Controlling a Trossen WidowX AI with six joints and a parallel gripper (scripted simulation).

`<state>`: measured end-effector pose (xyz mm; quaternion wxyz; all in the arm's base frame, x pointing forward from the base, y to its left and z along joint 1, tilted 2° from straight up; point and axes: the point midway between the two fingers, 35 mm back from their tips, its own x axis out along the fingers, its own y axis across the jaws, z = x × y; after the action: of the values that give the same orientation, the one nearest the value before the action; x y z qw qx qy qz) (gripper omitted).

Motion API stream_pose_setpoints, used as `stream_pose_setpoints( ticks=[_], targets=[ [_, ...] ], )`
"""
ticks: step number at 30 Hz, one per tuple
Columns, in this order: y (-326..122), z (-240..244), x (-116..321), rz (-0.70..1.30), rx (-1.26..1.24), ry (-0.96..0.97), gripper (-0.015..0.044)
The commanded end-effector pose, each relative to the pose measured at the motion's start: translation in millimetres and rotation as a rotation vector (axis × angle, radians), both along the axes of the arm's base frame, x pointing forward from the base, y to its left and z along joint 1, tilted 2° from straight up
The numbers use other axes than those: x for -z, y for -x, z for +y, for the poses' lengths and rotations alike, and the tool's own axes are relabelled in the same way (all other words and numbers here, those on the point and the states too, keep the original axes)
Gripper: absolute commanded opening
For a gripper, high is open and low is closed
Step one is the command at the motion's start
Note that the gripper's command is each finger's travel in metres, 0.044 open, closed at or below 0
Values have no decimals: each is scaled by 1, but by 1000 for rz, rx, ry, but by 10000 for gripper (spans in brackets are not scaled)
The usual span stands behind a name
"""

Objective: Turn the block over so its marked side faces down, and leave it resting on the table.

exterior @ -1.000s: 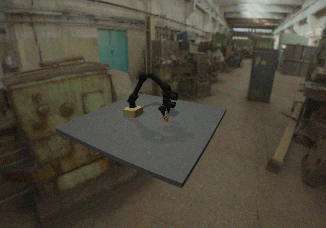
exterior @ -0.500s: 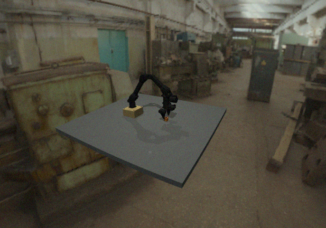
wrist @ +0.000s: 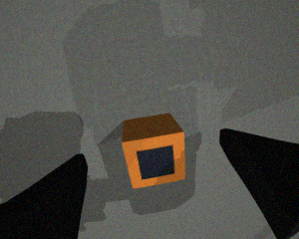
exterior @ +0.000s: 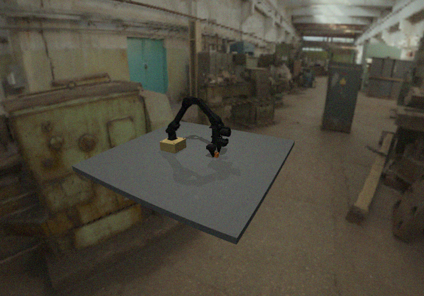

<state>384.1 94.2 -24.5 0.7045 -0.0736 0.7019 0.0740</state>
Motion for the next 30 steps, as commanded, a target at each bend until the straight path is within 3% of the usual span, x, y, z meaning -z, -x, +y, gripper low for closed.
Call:
stream_pose_setpoints(
  ticks=[1, 10, 26, 30],
  targets=[
    [0, 1, 2, 1, 4, -5, 361],
    [0, 1, 2, 1, 4, -5, 125],
    [0, 1, 1, 1, 4, -5, 0],
    [0, 1, -23, 1, 4, -5, 0]
  ],
)
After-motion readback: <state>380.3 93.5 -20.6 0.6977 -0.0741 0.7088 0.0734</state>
